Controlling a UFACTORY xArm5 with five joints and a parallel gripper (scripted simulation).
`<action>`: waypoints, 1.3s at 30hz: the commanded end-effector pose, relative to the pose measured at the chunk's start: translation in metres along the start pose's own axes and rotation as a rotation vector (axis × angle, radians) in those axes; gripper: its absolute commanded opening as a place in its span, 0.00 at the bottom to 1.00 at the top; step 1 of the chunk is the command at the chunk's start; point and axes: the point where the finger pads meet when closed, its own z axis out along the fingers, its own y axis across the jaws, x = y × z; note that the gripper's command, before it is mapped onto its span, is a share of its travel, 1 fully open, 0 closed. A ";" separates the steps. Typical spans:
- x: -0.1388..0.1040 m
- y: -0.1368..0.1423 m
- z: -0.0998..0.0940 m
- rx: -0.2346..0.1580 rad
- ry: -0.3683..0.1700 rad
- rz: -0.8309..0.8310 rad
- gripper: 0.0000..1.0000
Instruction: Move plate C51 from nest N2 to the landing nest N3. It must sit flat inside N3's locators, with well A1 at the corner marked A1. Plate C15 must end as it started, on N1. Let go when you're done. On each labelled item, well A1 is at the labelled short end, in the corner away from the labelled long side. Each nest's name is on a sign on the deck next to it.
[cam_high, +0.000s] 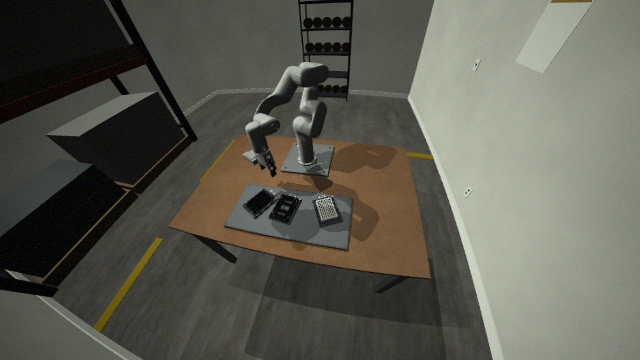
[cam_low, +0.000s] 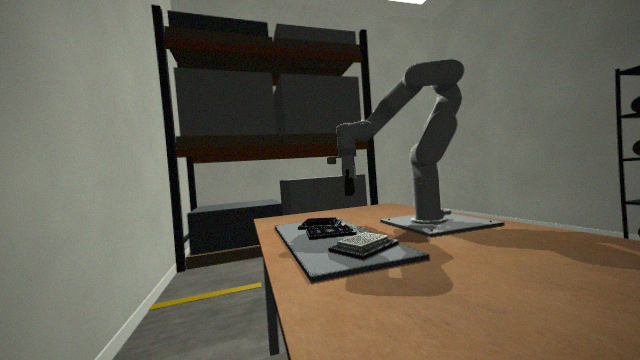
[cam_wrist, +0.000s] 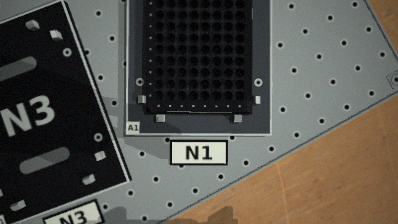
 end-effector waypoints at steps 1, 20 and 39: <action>0.001 0.000 -0.001 0.000 0.003 0.000 1.00; 0.001 0.000 -0.001 0.000 0.003 0.000 1.00; -0.035 -0.072 -0.001 0.000 0.003 -0.533 1.00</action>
